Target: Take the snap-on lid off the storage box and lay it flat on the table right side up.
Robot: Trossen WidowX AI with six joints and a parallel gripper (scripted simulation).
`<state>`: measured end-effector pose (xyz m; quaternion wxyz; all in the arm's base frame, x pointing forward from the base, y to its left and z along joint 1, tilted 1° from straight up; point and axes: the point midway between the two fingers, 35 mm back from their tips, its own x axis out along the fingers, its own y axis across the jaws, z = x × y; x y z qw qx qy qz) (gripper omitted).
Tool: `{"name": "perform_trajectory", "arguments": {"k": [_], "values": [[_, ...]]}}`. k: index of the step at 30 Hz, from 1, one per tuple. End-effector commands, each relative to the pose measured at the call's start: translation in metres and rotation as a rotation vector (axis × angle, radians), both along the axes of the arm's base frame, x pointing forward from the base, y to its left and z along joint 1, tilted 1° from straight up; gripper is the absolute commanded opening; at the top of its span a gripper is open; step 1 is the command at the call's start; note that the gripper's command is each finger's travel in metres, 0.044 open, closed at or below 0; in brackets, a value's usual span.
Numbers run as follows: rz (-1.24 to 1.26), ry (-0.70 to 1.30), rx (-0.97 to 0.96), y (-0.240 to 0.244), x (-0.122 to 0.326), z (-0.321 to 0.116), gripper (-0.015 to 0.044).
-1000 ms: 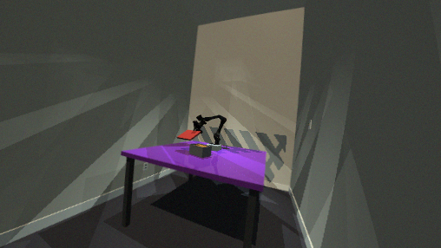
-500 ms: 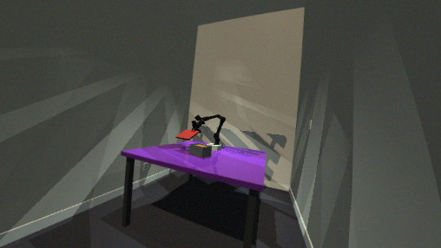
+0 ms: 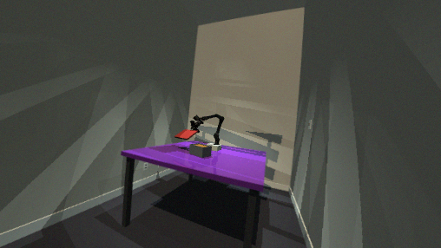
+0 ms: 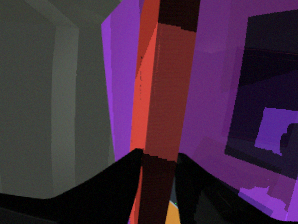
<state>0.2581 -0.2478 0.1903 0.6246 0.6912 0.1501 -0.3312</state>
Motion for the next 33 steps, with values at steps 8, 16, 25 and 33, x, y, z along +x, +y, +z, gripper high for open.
{"name": "perform_trajectory", "arguments": {"k": [8, 16, 25, 33], "values": [[0.006, -0.01, -0.01, -0.018, -0.004, 0.004, 0.0], [0.006, -0.01, -0.01, -0.014, -0.005, -0.004, 0.0], [0.006, -0.01, -0.01, -0.013, -0.005, -0.014, 0.0], [0.006, -0.01, -0.01, -0.013, -0.005, -0.02, 0.0]]}}
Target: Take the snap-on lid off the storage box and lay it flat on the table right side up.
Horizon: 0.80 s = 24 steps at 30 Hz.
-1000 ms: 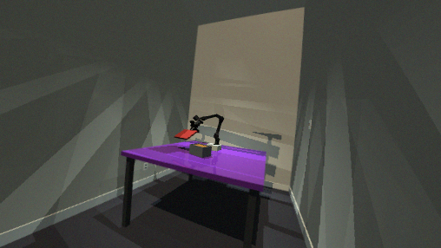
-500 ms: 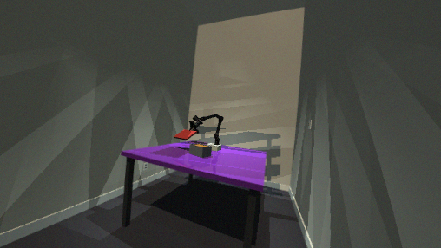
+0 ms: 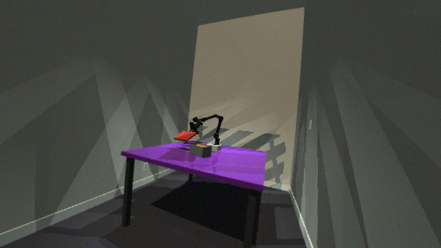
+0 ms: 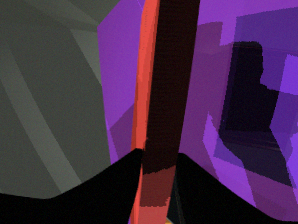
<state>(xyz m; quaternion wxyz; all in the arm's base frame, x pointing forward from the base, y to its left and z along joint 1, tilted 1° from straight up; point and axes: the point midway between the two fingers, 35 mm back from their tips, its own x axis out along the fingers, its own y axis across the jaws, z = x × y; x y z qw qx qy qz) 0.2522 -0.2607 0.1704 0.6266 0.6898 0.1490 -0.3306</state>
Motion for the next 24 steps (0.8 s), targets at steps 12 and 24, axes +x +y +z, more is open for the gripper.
{"name": "perform_trajectory", "arguments": {"k": [12, 24], "values": [[0.005, -0.008, -0.005, 0.0, 0.001, -0.01, 0.0], [0.005, -0.008, -0.004, 0.0, 0.001, -0.02, 0.0]]}}
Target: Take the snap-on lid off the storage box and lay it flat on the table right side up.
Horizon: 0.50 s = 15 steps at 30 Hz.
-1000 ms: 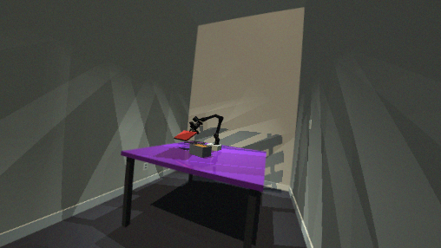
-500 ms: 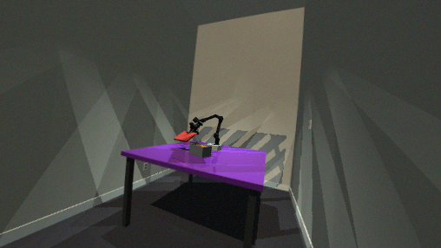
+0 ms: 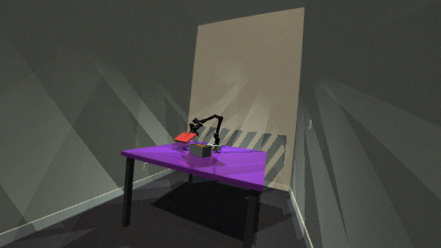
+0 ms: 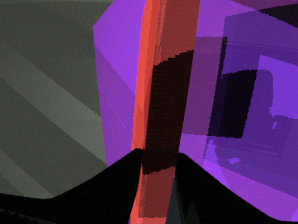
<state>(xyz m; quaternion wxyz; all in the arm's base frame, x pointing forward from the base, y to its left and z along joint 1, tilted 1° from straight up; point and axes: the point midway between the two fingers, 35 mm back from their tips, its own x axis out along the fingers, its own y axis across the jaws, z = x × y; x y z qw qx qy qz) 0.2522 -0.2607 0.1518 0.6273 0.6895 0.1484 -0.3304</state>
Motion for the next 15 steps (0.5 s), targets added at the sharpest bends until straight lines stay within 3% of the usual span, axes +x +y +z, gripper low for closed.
{"name": "perform_trajectory", "arguments": {"k": [1, 15], "values": [[0.005, -0.007, -0.003, 0.0, 0.001, -0.002, 0.0], [0.005, -0.007, -0.003, 0.0, 0.001, -0.013, 0.0]]}}
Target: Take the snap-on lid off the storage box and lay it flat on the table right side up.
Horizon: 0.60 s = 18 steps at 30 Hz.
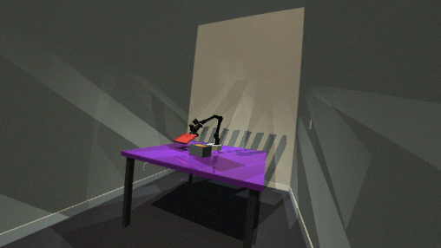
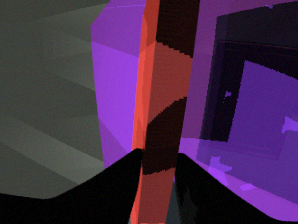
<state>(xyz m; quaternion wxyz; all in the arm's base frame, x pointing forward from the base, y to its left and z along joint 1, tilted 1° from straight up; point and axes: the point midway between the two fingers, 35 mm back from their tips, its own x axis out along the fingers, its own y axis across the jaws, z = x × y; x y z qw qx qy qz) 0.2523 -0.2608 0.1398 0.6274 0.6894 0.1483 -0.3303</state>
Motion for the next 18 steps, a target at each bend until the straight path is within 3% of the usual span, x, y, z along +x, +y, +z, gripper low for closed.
{"name": "perform_trajectory", "arguments": {"k": [1, 18], "values": [[0.005, -0.006, -0.002, 0.0, 0.001, -0.002, 0.0], [0.005, -0.006, -0.002, 0.0, 0.001, -0.016, 0.0]]}}
